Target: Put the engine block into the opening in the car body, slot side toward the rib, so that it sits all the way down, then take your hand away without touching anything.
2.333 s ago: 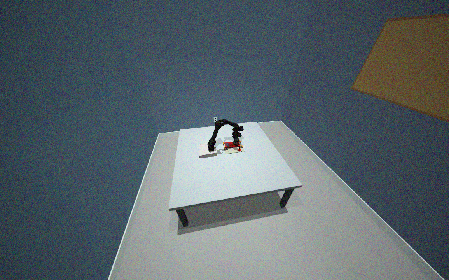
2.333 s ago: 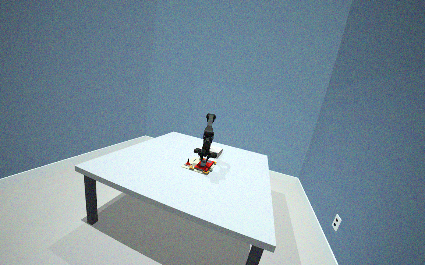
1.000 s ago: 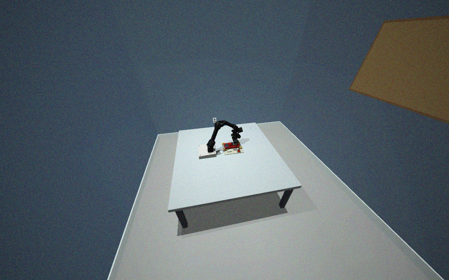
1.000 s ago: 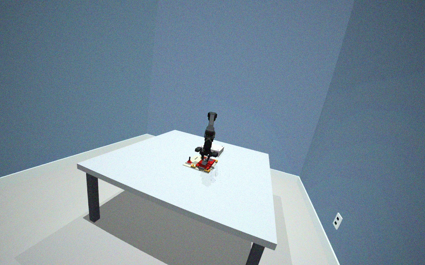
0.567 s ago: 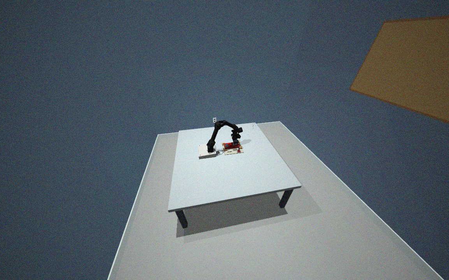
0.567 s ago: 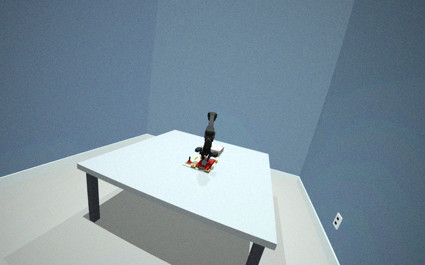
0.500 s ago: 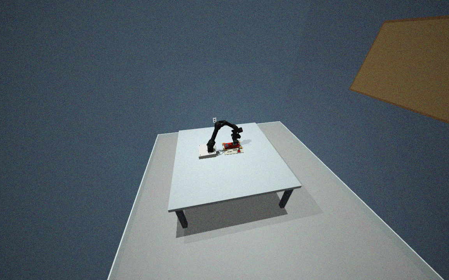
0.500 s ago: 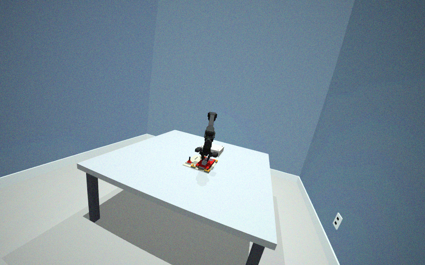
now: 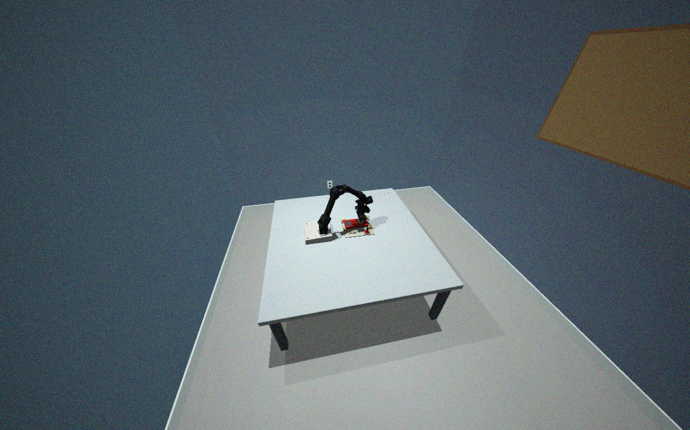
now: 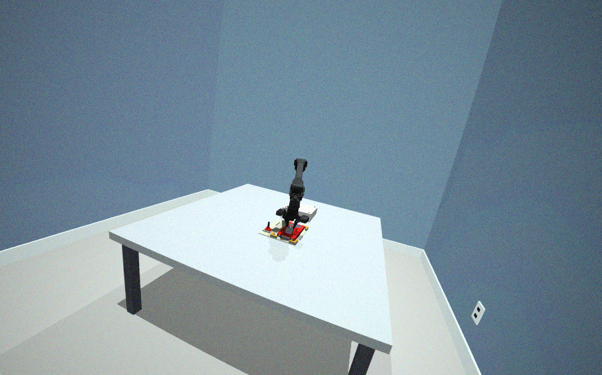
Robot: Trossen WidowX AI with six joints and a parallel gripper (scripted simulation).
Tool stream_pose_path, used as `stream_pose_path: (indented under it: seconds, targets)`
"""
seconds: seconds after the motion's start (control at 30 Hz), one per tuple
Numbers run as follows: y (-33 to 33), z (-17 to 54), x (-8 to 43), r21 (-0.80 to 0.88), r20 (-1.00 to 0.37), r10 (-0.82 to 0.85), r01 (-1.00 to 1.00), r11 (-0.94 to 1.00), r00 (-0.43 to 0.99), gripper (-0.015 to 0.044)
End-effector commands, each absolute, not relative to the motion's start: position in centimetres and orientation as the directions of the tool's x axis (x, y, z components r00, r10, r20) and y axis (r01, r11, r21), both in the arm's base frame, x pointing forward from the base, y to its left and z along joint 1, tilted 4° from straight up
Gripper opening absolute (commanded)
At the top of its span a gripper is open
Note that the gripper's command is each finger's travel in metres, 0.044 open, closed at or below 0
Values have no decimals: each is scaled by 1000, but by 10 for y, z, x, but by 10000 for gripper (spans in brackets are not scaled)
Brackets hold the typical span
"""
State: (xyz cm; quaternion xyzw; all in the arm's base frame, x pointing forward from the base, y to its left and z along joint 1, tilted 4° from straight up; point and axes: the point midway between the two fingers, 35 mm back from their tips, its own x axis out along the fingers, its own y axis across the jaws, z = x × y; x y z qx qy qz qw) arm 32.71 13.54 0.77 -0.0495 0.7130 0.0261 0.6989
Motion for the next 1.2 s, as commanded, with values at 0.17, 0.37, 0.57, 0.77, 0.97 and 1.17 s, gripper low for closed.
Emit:
stream_pose_path:
  seconds: [0.17, 0.37, 0.57, 0.77, 0.97, 1.17]
  targets:
    - [135, 4, 326, -30, -999, -33, -114, 993, -24, 159]
    - [135, 7, 327, -32, -999, -34, -107, 994, -18, 317]
    - [135, 7, 327, -32, -999, -34, -107, 994, -18, 440]
    - [135, 7, 327, -32, -999, -34, -107, 994, -18, 440]
    - [135, 19, 327, -30, -999, -33, -114, 993, -24, 440]
    - [135, 19, 327, -30, -999, -33, -114, 993, -24, 440]
